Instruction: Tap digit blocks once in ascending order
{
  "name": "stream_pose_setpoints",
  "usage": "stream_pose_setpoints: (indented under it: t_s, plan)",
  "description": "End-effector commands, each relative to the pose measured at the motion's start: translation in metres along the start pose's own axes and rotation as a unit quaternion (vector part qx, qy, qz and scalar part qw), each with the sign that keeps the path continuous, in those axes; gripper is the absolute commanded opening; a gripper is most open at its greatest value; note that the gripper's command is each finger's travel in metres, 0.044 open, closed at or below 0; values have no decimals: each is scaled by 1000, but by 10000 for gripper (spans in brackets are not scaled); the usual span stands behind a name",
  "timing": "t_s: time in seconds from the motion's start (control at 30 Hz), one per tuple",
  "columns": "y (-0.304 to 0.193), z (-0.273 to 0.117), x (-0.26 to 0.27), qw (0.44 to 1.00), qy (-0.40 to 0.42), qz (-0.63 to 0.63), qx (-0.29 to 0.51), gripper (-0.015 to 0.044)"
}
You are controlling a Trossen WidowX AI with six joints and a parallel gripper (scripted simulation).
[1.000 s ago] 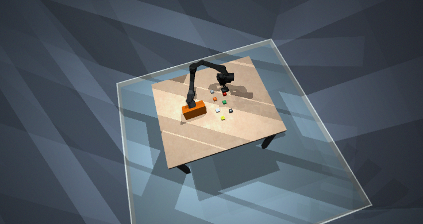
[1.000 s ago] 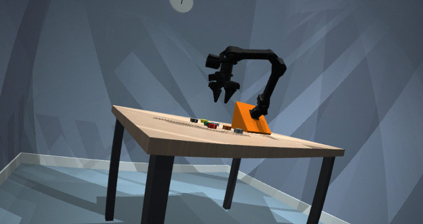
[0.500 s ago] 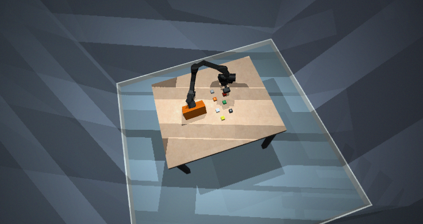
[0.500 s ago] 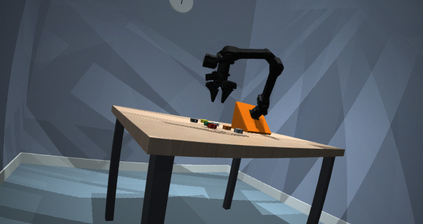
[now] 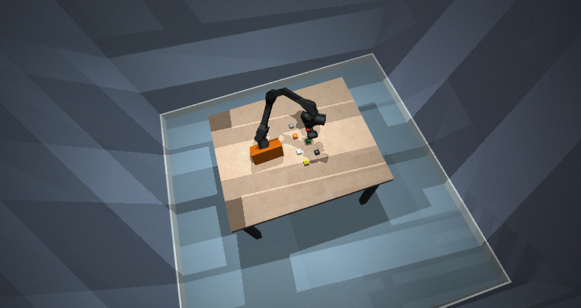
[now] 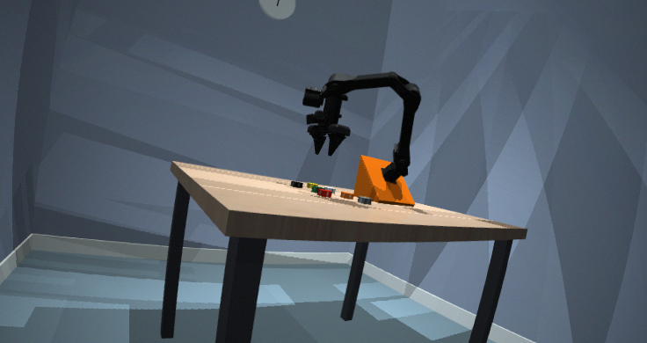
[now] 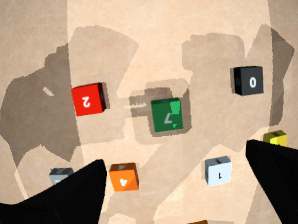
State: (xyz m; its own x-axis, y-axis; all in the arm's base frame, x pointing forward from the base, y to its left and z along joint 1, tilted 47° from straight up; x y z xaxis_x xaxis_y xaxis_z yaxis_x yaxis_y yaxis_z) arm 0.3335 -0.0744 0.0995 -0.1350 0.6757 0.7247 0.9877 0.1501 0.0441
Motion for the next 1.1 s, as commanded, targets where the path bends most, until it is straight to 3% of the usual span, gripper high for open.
stream_pose_setpoints:
  t_s: [0.0, 0.6, 0.9, 1.07]
  plan:
    - [-3, 5, -6, 1000, 1, -8, 7, 400]
    - [-2, 5, -8, 1000, 1, -8, 7, 400]
    - [21, 3, -109, 1000, -2, -9, 6, 400]
    - [22, 4, -117, 1000, -2, -9, 6, 400]
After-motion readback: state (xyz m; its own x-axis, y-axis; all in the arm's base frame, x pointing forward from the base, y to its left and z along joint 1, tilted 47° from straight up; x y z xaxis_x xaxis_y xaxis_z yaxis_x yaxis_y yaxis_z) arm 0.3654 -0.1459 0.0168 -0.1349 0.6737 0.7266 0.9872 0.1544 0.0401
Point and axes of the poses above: the point midway between the two fingers, 35 mm back from their tips, its own z axis out along the fingers, its own x axis across the jaws, y = z × x, the point moved 9 cm from there along -z, back along the fingers, and after that the axes turned 4 degrees about -z, right-handed, at the moved point
